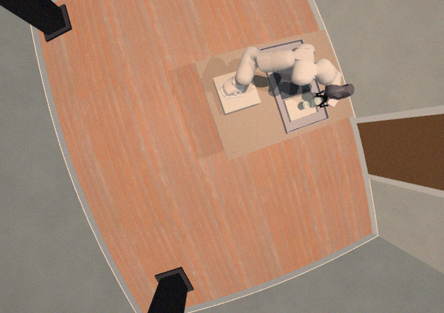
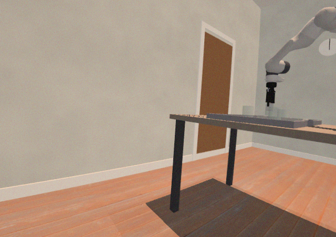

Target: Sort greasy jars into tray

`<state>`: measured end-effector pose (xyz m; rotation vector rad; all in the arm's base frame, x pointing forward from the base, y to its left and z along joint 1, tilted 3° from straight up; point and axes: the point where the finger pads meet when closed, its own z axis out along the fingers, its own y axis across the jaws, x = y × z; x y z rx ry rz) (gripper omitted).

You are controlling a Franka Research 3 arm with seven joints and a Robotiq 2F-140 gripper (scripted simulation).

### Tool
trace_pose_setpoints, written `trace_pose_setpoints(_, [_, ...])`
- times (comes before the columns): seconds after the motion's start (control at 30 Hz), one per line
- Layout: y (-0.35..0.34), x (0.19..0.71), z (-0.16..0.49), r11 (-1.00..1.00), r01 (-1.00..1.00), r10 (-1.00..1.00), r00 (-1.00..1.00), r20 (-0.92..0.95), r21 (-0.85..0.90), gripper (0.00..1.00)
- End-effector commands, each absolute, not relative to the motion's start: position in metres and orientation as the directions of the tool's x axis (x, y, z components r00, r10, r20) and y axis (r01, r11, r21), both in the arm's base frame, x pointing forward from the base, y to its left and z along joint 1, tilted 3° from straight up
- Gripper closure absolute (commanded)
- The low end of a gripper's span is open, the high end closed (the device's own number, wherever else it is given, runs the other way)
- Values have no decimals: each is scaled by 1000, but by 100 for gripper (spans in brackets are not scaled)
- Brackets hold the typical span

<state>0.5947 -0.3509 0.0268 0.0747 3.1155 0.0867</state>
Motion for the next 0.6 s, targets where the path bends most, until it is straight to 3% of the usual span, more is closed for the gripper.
trace_pose_setpoints(0.0, [-354, 599, 22, 998, 51, 52, -998, -34, 46, 100])
trace_pose_setpoints(0.57, [-354, 599, 14, 998, 51, 52, -998, -34, 46, 100])
